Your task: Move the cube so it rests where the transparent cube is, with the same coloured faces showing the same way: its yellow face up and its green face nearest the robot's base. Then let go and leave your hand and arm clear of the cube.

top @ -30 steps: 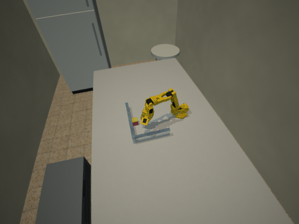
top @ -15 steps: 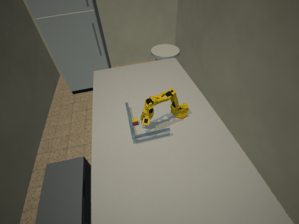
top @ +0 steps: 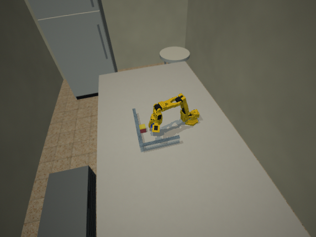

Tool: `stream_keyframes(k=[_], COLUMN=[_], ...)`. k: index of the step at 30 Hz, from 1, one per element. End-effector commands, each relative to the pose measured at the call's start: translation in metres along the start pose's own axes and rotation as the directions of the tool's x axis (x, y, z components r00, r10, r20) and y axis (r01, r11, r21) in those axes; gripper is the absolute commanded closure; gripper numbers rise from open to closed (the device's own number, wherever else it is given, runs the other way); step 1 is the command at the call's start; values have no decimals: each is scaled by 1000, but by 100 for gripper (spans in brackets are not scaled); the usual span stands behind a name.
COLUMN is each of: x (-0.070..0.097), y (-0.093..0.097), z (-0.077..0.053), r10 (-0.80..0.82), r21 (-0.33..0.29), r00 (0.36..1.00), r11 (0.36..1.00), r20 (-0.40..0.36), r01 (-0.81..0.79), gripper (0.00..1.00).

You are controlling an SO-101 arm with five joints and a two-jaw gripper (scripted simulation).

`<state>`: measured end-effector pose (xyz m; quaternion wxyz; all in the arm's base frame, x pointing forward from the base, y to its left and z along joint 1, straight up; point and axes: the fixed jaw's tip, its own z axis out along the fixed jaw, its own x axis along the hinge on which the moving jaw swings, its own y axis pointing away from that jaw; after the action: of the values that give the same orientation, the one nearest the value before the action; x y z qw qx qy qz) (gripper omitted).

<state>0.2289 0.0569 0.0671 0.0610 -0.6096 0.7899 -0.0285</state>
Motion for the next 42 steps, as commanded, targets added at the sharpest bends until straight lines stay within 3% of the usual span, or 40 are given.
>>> stream_keyframes(k=[1, 30, 42], x=[-2, 5, 8], y=[-6, -5, -5], z=[-11, -11, -11], r10=[-46, -369, -522], r21=[53, 37, 26], r00=[999, 929, 853], r11=[998, 929, 853], r20=[26, 3, -4], r01=[44, 369, 522], gripper=[78, 78, 78])
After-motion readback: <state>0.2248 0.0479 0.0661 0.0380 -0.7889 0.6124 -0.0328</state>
